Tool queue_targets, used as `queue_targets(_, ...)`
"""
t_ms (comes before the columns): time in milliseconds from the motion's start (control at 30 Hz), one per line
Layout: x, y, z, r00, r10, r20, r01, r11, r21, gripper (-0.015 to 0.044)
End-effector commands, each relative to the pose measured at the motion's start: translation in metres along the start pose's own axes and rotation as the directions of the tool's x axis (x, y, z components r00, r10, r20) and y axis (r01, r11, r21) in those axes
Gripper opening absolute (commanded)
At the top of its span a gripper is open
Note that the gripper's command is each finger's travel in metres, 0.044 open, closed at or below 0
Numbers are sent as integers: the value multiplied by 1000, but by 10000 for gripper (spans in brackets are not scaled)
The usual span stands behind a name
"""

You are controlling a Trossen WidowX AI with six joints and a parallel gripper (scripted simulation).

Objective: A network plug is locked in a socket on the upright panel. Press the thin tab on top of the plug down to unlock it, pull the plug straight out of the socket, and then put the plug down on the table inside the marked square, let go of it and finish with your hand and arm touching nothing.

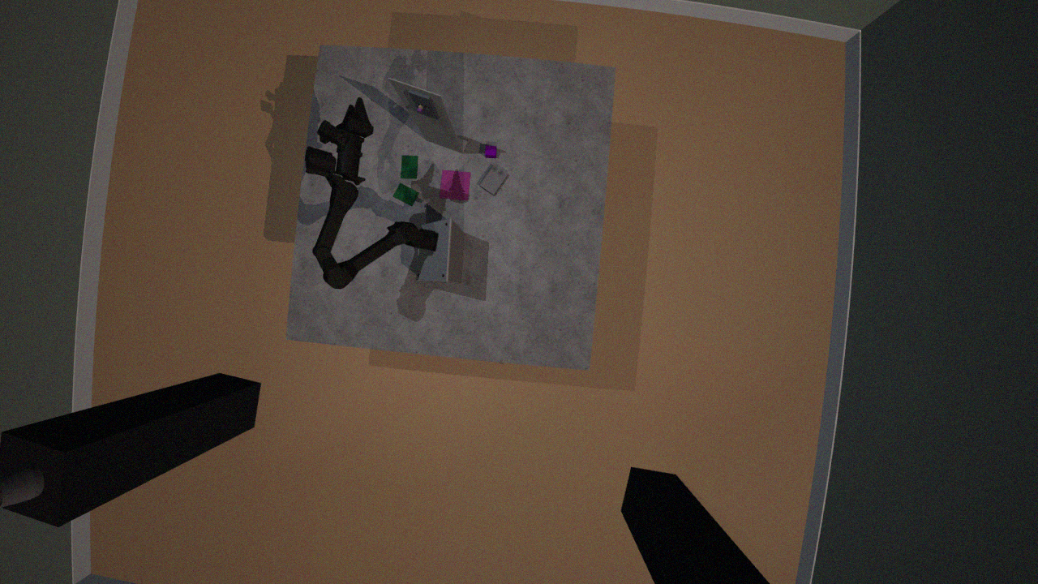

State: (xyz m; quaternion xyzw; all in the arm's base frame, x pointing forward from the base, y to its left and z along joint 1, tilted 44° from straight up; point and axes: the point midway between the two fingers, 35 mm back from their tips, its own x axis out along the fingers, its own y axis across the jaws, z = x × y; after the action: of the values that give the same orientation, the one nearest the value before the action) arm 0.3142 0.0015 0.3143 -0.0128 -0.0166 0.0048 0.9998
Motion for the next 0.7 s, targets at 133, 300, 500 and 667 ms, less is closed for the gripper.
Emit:
queue_targets(133, 0, 0, -9, 1000, 8, -4, -8, 993, 121, 269)
queue_targets(300, -1, 1, -22, 1000, 21, -10, -17, 956, 292, 156)
queue_targets(500, -2, 1, -38, 999, 35, -17, -23, 875, 484, 156)
queue_targets(667, -4, 2, -50, 999, 47, -23, -22, 777, 629, 156)
